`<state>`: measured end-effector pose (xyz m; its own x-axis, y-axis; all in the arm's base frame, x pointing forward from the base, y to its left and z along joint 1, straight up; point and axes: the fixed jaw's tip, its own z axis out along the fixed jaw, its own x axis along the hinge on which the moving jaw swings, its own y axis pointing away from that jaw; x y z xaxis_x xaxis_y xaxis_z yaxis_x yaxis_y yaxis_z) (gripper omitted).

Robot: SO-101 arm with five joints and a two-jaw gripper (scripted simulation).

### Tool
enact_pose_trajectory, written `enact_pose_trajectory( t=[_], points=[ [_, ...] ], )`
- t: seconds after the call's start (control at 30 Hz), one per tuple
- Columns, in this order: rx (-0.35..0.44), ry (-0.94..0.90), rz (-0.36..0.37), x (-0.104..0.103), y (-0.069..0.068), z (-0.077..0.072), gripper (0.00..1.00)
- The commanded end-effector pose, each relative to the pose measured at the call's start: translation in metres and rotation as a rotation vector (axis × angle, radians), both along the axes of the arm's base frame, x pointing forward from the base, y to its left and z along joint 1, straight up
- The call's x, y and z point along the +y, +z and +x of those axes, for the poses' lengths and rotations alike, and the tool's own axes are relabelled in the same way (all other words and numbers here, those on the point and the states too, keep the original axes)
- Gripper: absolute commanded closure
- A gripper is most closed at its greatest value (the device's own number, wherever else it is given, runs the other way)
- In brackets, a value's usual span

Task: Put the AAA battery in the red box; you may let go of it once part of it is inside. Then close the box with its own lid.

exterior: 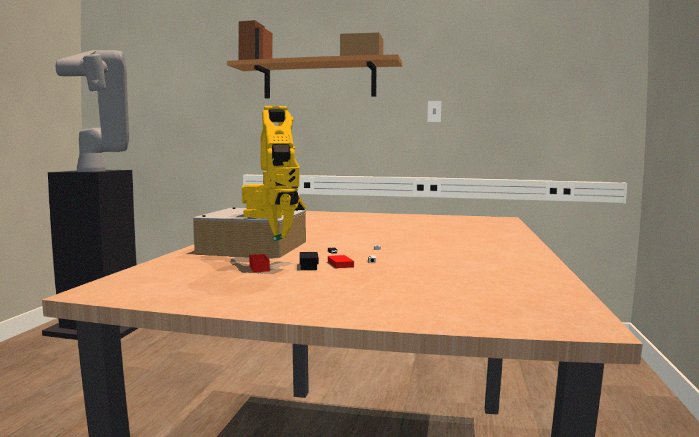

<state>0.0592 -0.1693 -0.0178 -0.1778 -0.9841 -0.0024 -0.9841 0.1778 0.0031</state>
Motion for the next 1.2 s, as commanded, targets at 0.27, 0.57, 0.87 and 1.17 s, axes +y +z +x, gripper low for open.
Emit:
enact_pose_trajectory(
  t=[0.27,0.57,0.87,1.17],
  points=[
    [-0.003,0.224,-0.002,-0.006,0.002,-0.016,0.97],
    [-0.003,0.369,-0.002,-0.010,0.002,-0.025,0.97],
    [-0.003,0.483,-0.002,-0.012,0.002,-0.033,0.97],
    [-0.003,0.556,-0.002,-0.014,0.002,-0.037,0.97]
  ],
)
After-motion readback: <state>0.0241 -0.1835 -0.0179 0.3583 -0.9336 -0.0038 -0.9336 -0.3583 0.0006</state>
